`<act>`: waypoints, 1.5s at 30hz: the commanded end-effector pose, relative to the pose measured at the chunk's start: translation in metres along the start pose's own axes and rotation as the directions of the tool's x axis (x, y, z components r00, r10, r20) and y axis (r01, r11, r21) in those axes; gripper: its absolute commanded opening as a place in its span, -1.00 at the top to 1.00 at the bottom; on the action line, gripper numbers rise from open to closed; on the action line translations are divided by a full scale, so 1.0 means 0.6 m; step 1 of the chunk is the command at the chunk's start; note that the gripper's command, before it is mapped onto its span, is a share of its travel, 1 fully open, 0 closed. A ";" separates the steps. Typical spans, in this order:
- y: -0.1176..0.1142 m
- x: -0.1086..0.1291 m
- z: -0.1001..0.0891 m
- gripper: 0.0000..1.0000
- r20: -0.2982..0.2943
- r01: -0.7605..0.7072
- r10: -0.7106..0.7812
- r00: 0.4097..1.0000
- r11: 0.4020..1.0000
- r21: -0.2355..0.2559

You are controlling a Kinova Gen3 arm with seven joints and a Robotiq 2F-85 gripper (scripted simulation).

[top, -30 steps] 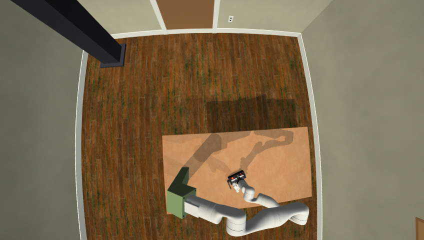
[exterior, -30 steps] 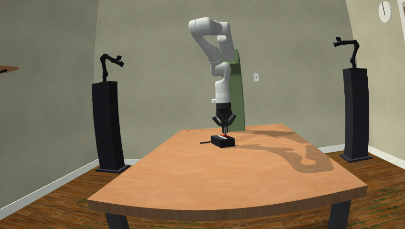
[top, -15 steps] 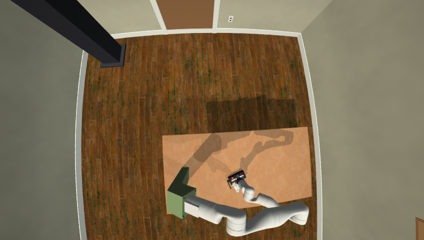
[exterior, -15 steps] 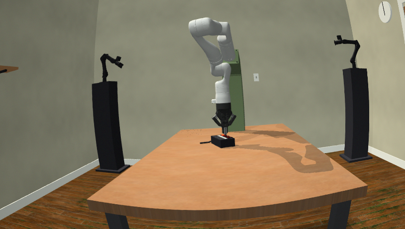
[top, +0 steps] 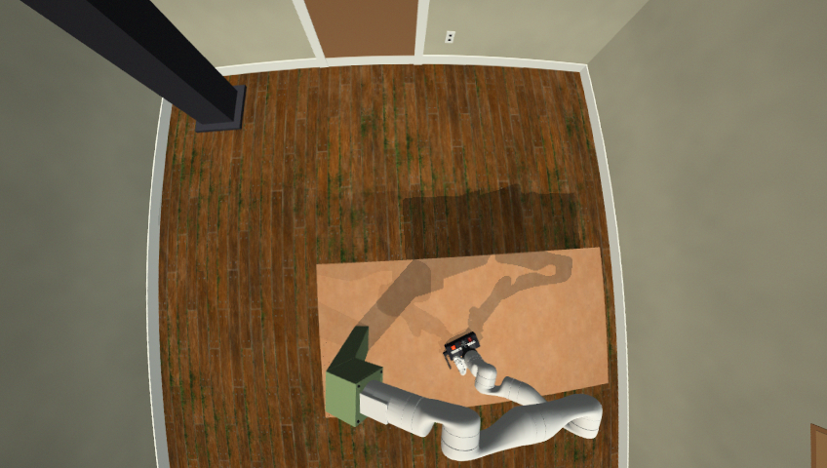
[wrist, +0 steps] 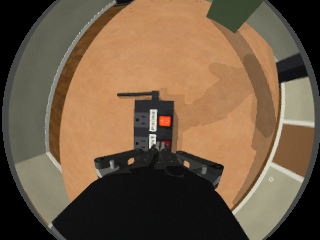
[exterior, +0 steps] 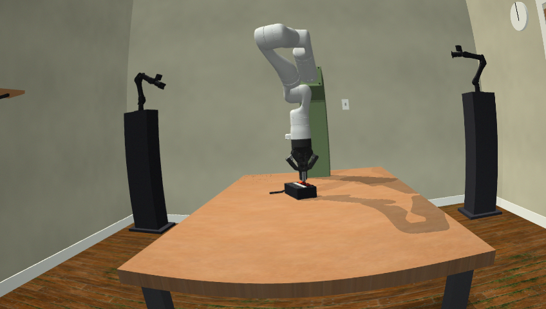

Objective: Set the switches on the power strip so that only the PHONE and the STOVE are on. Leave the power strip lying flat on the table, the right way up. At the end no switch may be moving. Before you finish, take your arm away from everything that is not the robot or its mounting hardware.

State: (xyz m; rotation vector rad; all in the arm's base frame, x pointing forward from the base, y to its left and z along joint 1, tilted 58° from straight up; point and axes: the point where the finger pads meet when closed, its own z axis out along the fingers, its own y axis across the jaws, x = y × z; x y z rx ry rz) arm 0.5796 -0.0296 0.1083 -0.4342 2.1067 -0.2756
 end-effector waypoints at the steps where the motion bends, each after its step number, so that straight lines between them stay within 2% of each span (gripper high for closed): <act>1: 0.000 0.000 -0.001 1.00 0.000 0.000 0.000 1.000 1.000 0.000; 45: 0.000 0.000 0.013 1.00 0.000 0.000 0.000 1.000 1.000 0.000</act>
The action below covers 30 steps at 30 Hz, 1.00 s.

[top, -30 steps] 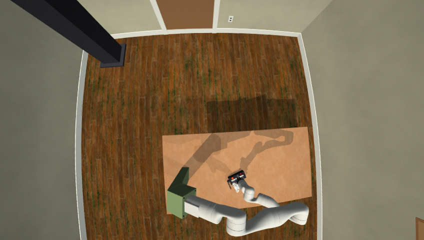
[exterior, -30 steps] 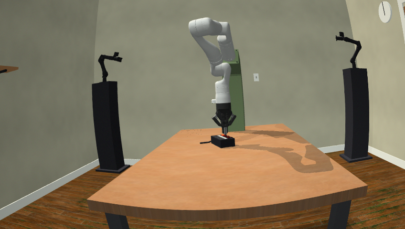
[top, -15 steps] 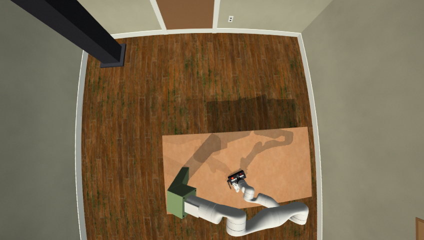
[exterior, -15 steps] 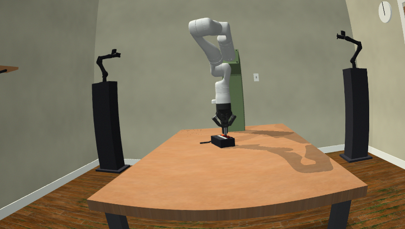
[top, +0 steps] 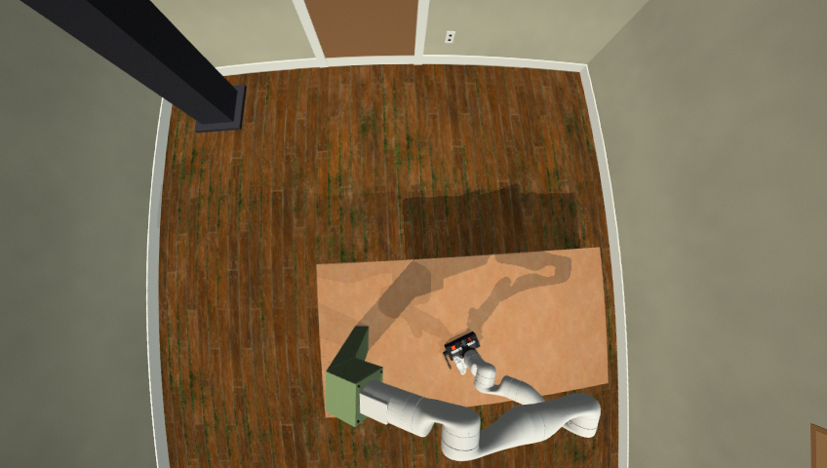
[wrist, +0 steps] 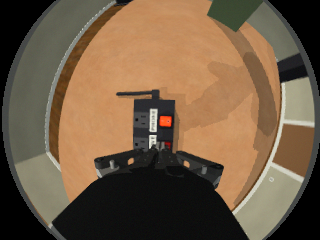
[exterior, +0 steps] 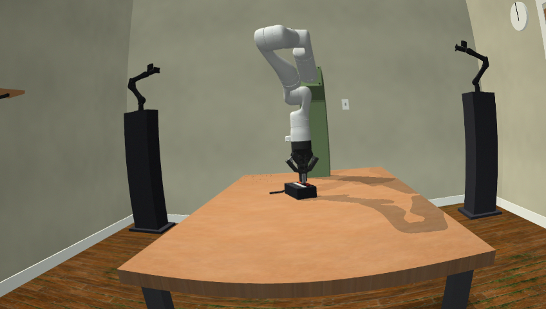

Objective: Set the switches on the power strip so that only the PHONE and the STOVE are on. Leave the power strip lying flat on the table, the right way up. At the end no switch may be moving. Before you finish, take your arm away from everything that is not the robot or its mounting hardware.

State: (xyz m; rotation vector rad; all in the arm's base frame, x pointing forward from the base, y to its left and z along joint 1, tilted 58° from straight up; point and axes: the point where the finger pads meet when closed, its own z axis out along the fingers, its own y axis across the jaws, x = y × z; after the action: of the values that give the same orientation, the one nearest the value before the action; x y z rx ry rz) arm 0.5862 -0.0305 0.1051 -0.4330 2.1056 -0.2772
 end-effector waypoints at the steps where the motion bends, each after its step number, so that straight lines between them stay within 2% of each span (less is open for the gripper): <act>1: 0.001 0.000 0.001 1.00 0.000 0.000 0.000 1.000 1.000 -0.002; 23: 0.001 0.000 0.002 1.00 0.000 0.000 0.000 1.000 1.000 -0.002; 30: 0.001 0.000 -0.015 1.00 0.000 0.000 0.000 1.000 1.000 -0.002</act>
State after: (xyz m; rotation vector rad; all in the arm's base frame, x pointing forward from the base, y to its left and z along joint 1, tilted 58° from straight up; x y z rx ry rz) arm 0.5813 -0.0296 0.1059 -0.4334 2.1082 -0.2750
